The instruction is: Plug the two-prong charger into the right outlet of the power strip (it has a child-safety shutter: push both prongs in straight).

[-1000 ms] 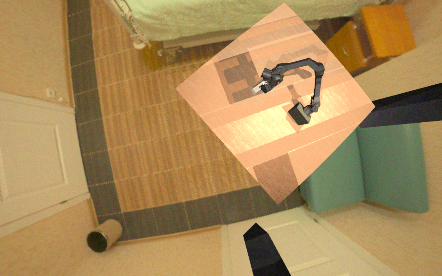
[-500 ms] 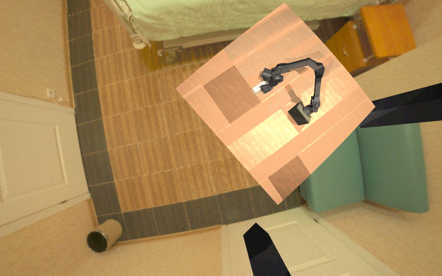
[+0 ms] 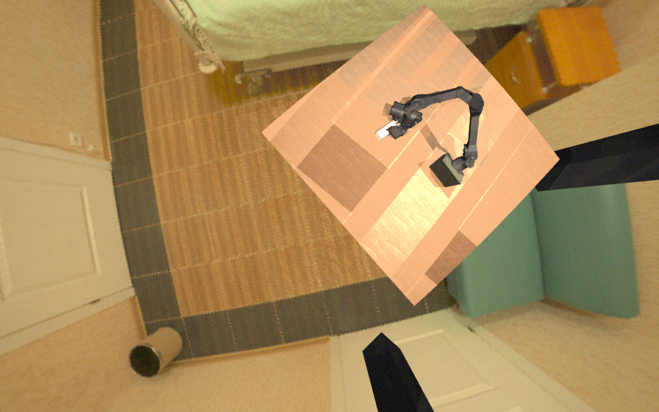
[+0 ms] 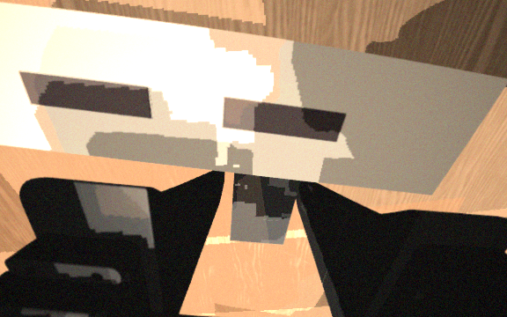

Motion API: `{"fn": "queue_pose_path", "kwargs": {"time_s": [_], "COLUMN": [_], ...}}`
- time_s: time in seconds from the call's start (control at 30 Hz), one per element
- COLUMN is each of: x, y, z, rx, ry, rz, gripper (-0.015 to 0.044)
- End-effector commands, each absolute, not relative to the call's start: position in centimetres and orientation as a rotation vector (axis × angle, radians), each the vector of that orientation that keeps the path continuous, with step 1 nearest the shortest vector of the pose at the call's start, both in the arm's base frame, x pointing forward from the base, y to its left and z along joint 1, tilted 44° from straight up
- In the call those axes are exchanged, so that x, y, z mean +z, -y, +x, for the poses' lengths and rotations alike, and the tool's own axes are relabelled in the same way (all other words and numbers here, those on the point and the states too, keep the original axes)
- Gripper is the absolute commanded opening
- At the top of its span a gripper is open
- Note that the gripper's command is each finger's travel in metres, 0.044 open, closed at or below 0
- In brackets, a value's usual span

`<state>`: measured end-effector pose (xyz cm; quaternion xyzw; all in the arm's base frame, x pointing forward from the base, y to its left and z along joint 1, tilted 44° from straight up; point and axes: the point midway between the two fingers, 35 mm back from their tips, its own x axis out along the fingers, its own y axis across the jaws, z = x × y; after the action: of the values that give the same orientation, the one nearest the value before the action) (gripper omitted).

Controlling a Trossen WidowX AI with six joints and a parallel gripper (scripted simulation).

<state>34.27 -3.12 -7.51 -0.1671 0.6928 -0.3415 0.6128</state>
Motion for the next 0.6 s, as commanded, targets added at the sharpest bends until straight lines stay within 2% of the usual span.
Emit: {"fn": "queue_pose_path", "kwargs": {"time_s": [0.0, 0.13, 0.57], "x": [-7.52, -7.52, -7.55], "y": [3.12, 3.12, 3.05], "z": [34.32, 34.31, 34.01], "rx": [-0.788, -0.788, -0.79], "ry": [-1.596, -1.596, -1.588], "rz": [-0.384, -0.384, -0.383], "gripper": [0.0341, 0.044, 0.044]}}
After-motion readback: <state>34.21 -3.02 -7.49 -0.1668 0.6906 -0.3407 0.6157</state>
